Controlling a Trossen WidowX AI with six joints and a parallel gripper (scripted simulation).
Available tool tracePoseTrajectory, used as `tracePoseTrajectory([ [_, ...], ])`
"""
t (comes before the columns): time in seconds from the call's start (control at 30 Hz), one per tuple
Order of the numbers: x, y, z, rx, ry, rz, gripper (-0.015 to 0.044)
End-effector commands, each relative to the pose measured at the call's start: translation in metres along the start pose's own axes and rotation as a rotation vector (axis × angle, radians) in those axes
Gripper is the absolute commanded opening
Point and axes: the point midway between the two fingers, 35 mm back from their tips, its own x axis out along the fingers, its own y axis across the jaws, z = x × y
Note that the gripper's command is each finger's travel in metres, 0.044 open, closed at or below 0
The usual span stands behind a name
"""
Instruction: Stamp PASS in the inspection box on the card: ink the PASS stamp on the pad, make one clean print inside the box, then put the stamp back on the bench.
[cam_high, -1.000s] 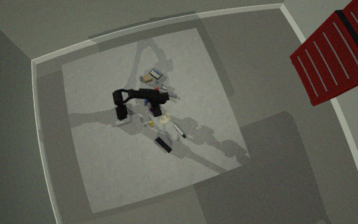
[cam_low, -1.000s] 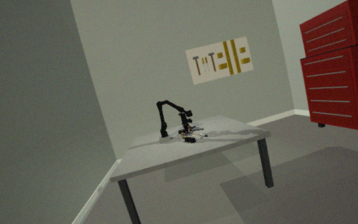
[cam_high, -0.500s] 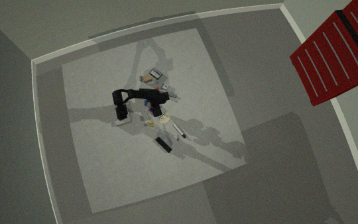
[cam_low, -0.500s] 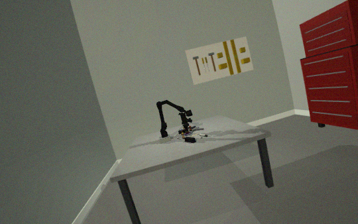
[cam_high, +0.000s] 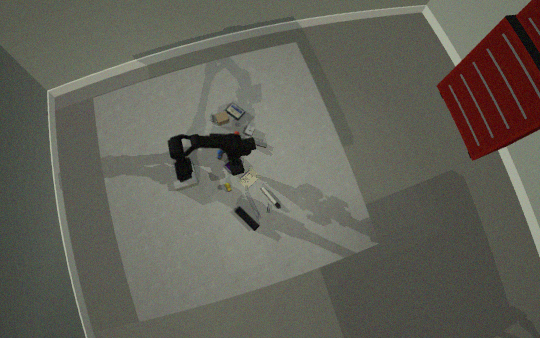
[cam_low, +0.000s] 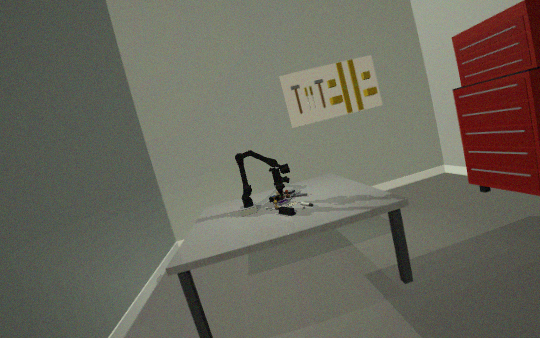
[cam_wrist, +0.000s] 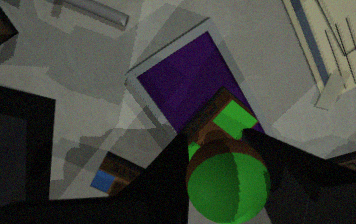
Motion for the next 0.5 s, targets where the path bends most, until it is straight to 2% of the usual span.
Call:
tracePoseTrajectory([
  [0.0,-0.009,0.0,0.001,0.001,-0.007,0.003,0.0],
  [0.47,-0.032,0.001,0.0,0.001,-0.007,0.003,0.0],
])
